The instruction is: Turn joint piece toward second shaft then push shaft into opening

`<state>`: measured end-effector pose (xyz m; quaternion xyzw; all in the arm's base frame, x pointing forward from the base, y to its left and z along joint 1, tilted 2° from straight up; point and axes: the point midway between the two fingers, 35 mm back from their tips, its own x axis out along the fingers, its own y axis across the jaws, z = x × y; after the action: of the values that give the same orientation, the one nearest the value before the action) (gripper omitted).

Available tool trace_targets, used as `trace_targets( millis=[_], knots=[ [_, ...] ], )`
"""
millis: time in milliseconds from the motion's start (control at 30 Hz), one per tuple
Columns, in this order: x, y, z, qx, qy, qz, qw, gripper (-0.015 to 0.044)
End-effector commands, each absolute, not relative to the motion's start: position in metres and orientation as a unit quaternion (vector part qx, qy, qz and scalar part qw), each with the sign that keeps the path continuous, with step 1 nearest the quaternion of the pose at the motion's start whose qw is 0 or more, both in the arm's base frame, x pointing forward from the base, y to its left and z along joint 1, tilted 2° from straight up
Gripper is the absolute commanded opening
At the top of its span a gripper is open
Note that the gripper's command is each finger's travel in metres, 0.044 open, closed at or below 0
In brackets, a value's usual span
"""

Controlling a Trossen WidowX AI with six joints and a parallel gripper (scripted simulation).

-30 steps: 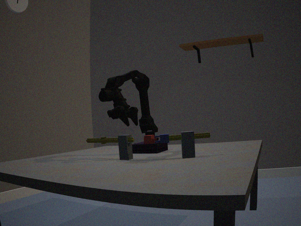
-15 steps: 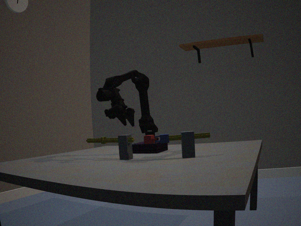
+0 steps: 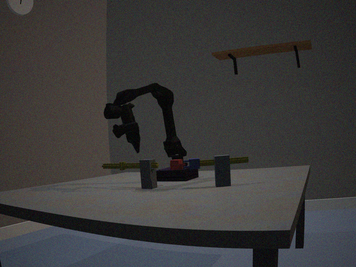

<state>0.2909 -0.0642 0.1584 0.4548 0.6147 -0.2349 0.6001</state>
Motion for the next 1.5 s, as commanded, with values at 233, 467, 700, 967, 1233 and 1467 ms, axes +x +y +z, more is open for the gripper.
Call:
trace_targets(
  millis=[233, 467, 700, 967, 1233, 1467],
  knots=[
    [0.289, -0.12, 0.159, 0.3, 0.638, -0.171, 0.688, 0.044],
    [0.283, -0.154, 0.161, 0.194, 0.656, -0.127, 0.719, 0.044],
    [0.274, -0.187, 0.164, 0.087, 0.674, -0.081, 0.729, 0.044],
    [0.265, -0.212, 0.167, 0.004, 0.688, -0.042, 0.725, 0.044],
    [0.265, -0.212, 0.163, 0.035, 0.685, -0.071, 0.724, 0.044],
    [0.266, -0.214, 0.152, 0.123, 0.671, -0.153, 0.715, 0.044]
  ],
)
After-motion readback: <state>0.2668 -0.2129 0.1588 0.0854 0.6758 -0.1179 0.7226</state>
